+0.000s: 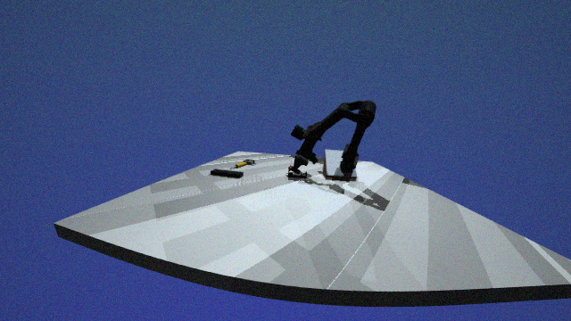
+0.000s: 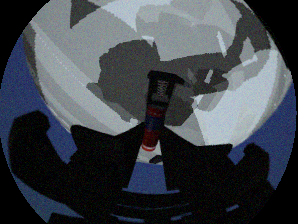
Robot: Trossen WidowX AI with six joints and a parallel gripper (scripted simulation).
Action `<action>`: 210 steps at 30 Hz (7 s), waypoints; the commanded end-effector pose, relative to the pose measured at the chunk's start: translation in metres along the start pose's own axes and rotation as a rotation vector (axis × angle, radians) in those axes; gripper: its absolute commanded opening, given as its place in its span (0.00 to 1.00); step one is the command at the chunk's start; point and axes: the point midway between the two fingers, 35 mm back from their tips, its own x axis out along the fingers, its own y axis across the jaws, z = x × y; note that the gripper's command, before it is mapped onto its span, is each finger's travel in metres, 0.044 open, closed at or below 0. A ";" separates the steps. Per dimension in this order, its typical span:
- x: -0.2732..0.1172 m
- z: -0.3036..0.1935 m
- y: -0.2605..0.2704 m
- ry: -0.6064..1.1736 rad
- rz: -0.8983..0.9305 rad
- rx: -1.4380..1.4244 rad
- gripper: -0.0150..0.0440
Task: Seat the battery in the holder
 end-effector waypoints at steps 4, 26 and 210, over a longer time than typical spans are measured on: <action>0.002 0.006 -0.003 0.029 -0.014 0.015 0.38; 0.002 0.011 -0.002 0.037 -0.015 0.009 0.38; 0.015 0.008 -0.005 -0.495 0.026 -0.058 0.38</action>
